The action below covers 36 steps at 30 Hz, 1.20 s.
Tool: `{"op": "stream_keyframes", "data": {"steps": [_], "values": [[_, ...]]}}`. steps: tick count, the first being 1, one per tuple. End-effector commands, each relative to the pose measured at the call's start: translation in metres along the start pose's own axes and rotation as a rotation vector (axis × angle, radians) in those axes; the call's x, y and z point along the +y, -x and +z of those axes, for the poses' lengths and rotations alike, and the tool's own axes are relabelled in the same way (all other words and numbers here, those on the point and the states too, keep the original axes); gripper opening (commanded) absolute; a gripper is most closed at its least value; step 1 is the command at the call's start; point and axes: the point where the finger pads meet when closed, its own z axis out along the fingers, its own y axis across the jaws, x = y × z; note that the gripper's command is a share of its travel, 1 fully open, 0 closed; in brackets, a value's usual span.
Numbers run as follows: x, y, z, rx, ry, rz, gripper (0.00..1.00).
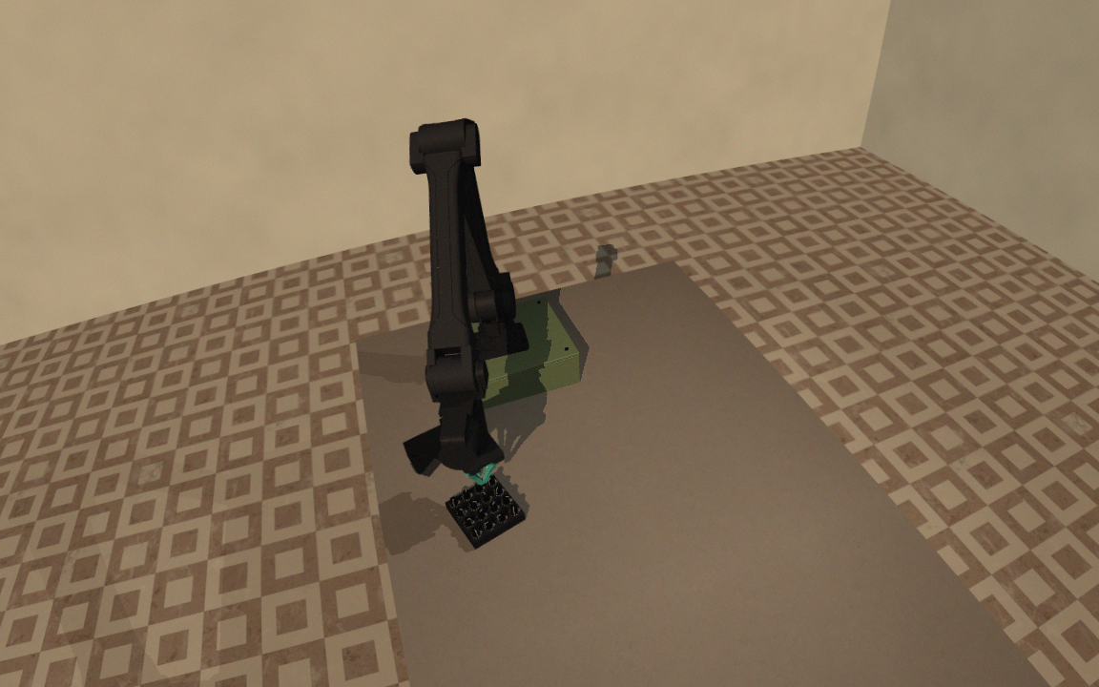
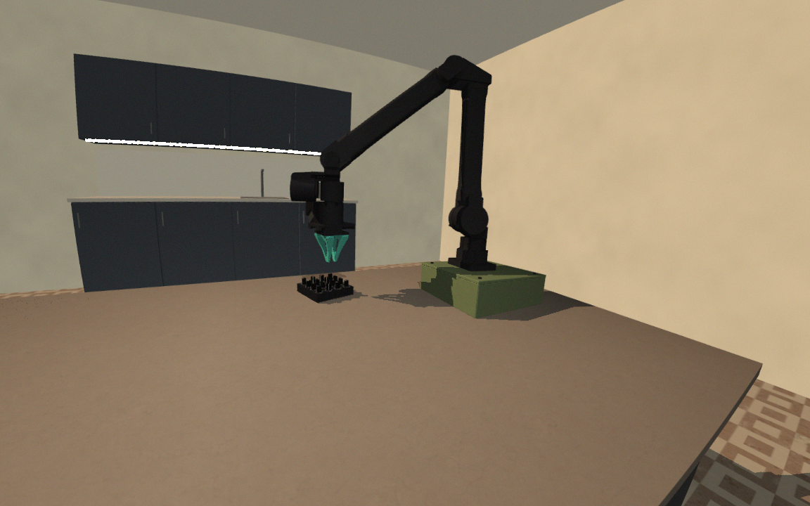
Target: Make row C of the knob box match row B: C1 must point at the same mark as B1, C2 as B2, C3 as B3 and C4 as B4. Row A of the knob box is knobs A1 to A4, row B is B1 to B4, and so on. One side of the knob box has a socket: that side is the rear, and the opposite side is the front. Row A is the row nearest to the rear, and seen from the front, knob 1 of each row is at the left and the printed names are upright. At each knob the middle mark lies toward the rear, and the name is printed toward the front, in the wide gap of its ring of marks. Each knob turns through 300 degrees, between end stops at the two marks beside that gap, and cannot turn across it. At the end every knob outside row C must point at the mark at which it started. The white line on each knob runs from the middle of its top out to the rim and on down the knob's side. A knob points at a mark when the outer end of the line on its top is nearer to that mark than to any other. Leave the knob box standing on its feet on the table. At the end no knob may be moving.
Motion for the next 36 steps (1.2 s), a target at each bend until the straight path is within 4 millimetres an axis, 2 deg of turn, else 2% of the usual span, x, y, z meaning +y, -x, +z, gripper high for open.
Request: {"op": "stream_keyframes", "data": {"steps": [1,21,29,36], "values": [[0.013,0.005,-0.014,-0.015,0.021,0.003,0.19],[0.011,0.004,-0.01,-0.011,0.015,0.003,0.19],[0.004,0.0,0.005,-0.003,0.003,0.003,0.19],[0.004,0.002,0.011,-0.005,0.005,0.004,0.19]]}}
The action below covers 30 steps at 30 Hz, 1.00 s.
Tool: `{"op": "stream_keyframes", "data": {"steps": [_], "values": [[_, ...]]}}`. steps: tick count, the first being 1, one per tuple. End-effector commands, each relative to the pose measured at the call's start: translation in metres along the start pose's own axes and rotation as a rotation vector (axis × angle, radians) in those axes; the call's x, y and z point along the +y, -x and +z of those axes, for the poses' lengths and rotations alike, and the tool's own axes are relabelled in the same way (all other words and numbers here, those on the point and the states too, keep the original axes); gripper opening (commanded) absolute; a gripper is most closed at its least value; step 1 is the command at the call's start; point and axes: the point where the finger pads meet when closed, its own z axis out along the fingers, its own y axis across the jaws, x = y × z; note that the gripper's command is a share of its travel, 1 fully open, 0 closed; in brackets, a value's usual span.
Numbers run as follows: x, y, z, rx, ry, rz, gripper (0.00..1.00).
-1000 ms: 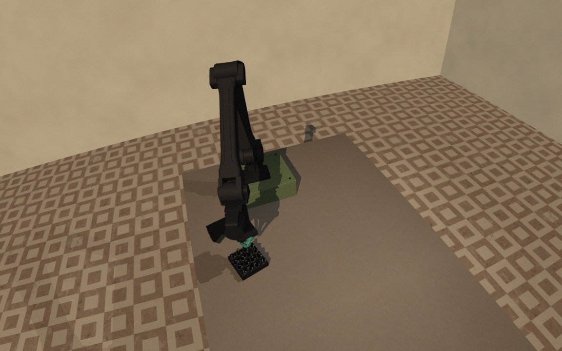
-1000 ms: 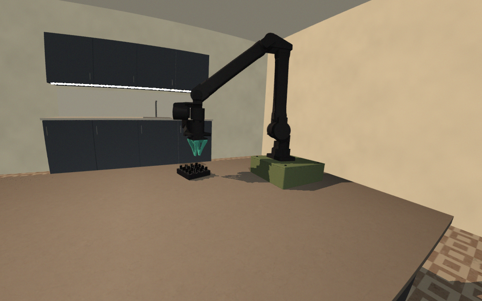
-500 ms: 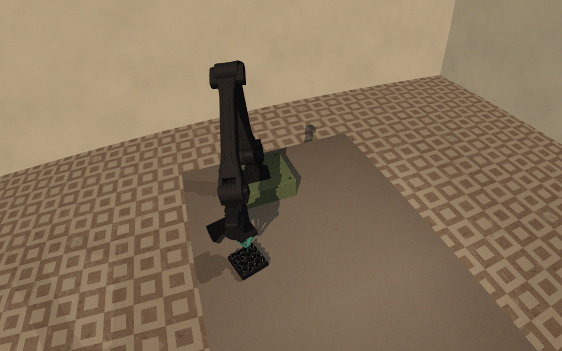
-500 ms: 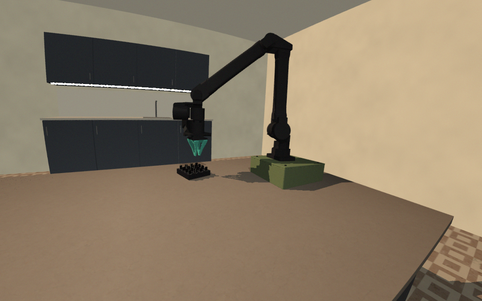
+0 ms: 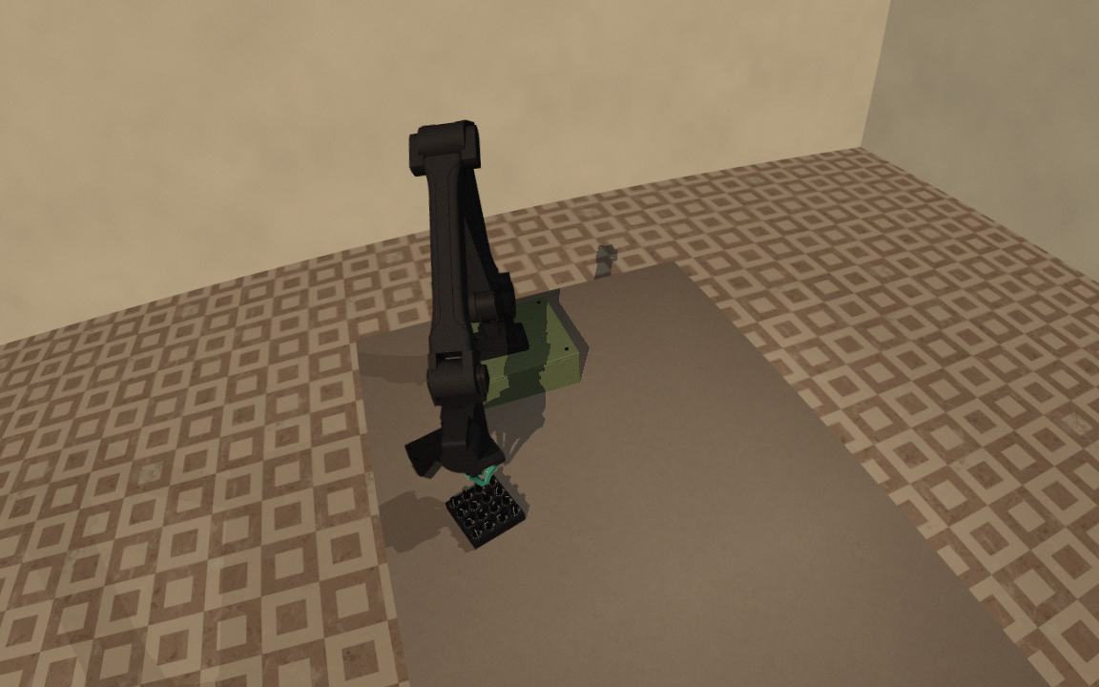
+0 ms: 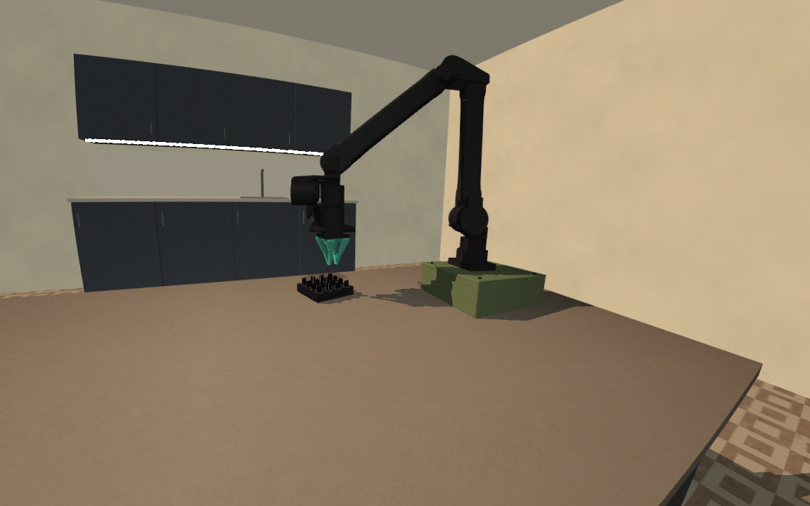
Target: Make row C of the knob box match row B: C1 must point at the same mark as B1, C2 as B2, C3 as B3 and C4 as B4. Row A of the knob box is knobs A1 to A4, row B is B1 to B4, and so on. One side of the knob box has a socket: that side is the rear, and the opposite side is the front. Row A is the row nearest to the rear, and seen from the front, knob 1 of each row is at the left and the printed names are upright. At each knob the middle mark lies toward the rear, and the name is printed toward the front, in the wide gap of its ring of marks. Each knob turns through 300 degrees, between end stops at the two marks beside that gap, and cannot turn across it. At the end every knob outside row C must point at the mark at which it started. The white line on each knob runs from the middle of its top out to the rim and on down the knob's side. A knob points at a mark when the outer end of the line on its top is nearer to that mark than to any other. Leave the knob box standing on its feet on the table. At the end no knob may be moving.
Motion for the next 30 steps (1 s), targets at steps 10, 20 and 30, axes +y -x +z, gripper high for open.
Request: {"op": "stream_keyframes", "data": {"steps": [10,20,30], "values": [[0.008,0.007,0.012,-0.014,0.019,0.005,0.19],[0.003,0.007,0.024,-0.009,0.012,0.005,0.19],[0.006,0.009,0.031,-0.014,0.019,0.004,0.19]]}}
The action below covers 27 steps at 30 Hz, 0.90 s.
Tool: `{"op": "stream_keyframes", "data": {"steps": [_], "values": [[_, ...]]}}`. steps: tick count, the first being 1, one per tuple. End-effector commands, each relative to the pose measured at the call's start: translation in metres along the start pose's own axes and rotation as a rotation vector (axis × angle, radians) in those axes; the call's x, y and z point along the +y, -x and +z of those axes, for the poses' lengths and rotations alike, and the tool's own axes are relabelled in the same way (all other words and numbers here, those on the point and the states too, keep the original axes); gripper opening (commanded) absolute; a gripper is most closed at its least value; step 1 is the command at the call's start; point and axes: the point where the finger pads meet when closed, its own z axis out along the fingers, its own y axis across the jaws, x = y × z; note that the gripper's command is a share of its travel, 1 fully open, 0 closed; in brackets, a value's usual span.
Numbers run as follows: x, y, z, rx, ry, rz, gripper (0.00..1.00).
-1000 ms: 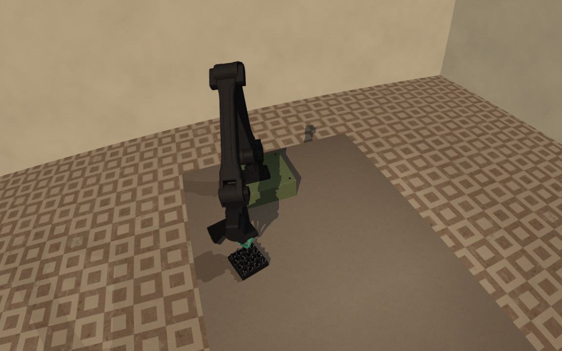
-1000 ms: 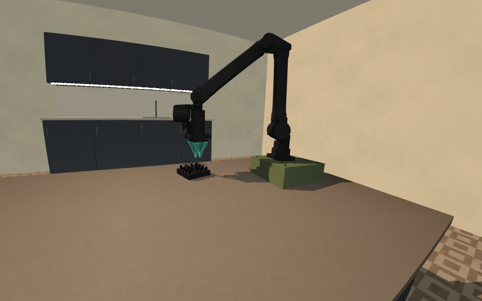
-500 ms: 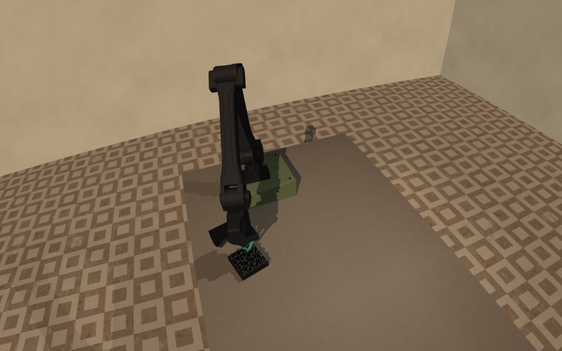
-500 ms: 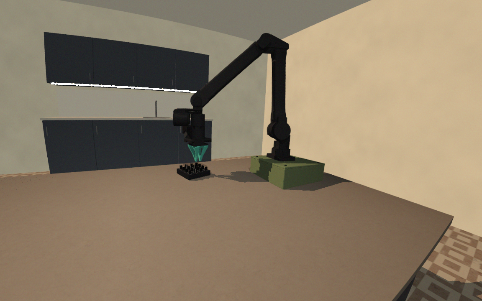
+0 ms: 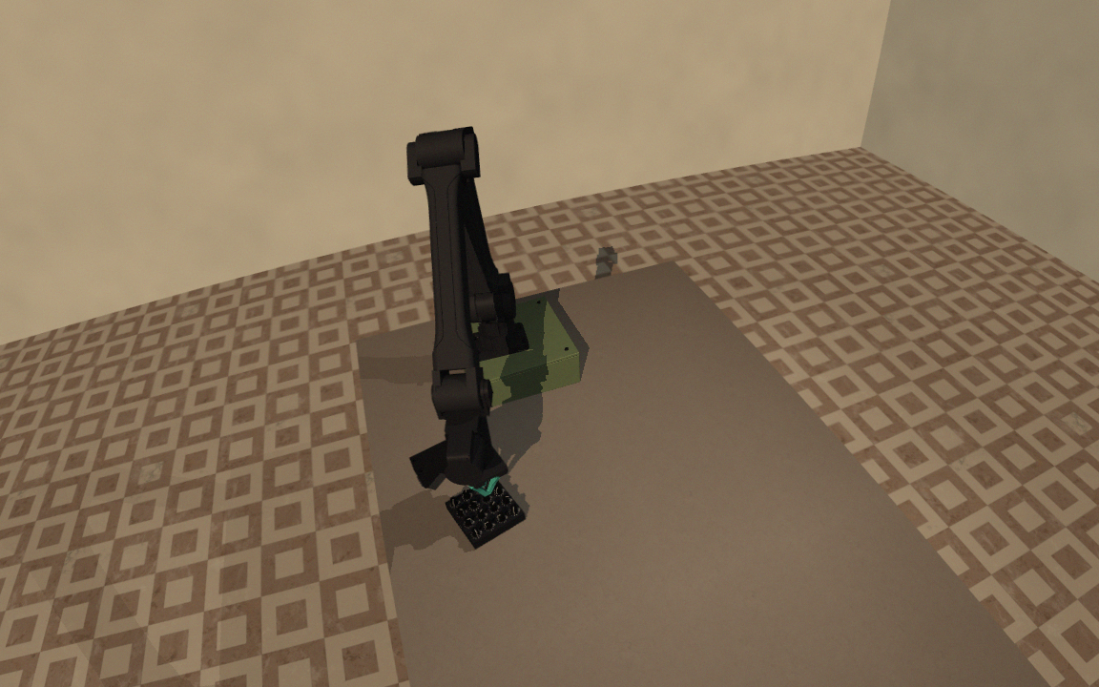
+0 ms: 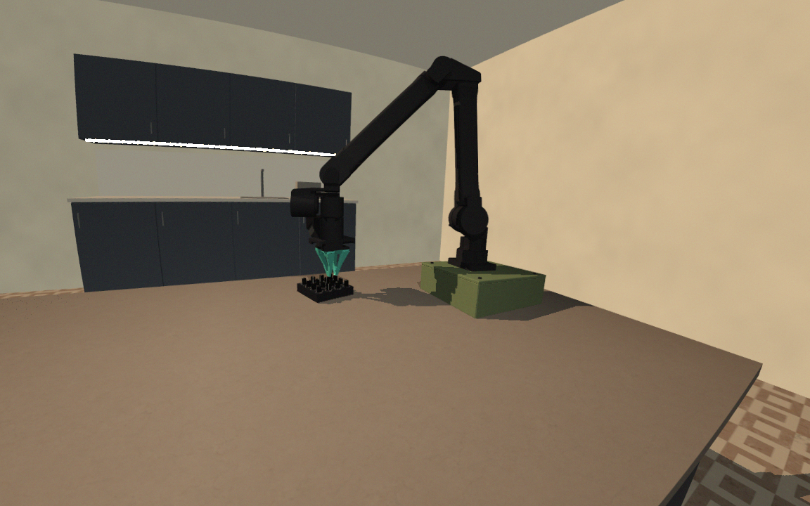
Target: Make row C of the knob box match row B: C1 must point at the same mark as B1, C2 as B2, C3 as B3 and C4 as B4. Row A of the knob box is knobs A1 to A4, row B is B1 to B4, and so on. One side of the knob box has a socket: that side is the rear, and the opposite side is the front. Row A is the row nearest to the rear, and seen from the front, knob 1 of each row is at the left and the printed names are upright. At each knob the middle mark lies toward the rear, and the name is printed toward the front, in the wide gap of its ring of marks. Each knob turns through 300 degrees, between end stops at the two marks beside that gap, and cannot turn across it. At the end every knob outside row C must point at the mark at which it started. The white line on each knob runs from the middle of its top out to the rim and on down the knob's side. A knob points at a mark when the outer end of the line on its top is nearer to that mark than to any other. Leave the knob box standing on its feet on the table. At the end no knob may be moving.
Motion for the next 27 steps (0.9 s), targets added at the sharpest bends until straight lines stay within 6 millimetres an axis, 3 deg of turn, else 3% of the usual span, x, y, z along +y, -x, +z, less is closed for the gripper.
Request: {"op": "stream_keyframes", "data": {"steps": [1,27], "values": [[0.0034,0.0091,0.003,-0.012,0.016,0.004,0.19],[0.0036,0.0094,0.0046,-0.013,0.018,0.004,0.19]]}}
